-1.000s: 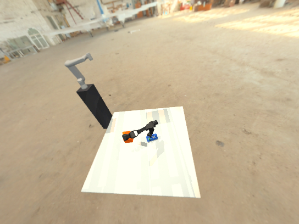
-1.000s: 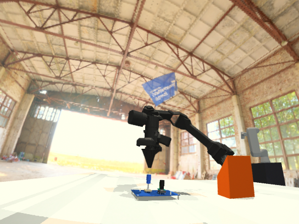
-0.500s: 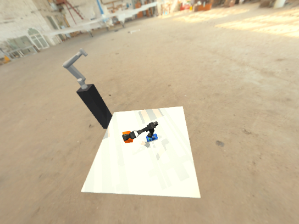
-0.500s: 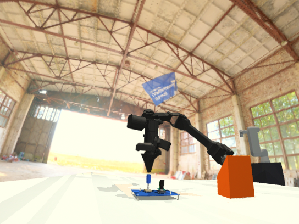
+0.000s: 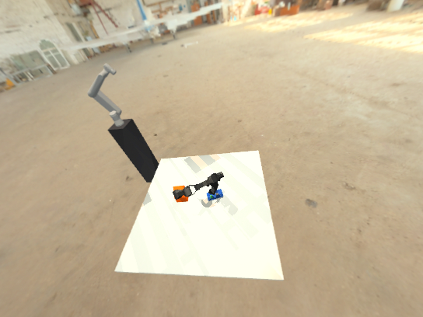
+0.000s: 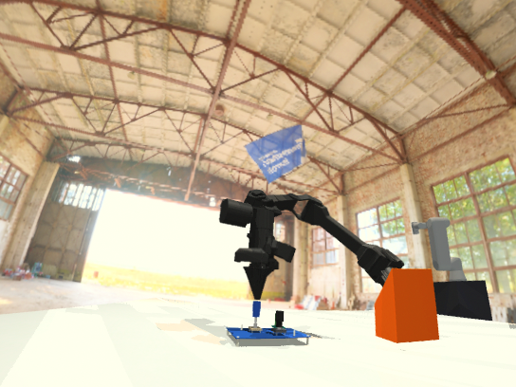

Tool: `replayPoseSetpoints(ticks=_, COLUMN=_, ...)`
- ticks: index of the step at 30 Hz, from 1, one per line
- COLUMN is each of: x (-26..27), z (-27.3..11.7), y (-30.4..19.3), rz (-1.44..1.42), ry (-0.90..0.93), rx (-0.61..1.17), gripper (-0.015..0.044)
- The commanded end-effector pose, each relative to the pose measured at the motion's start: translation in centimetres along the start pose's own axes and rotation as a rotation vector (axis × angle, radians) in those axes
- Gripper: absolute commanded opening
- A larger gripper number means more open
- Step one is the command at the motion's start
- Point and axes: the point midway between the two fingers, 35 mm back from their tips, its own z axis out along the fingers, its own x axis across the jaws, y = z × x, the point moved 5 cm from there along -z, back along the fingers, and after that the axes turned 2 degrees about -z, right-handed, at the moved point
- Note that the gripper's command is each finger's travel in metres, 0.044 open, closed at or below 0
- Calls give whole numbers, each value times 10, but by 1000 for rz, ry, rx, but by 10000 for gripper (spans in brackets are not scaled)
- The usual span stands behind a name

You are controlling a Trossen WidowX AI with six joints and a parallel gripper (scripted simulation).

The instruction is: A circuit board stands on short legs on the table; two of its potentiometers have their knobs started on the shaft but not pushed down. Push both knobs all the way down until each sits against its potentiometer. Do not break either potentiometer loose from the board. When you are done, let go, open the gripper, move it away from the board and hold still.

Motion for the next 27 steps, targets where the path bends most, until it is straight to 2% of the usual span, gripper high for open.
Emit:
replayPoseSetpoints(ticks=1, x=0, z=1, y=0, rz=-3, ry=4, rx=5, gripper=0)
replayPoseSetpoints(ticks=27, x=0, z=3, y=0, rz=-3, ry=4, rx=5, gripper=0)
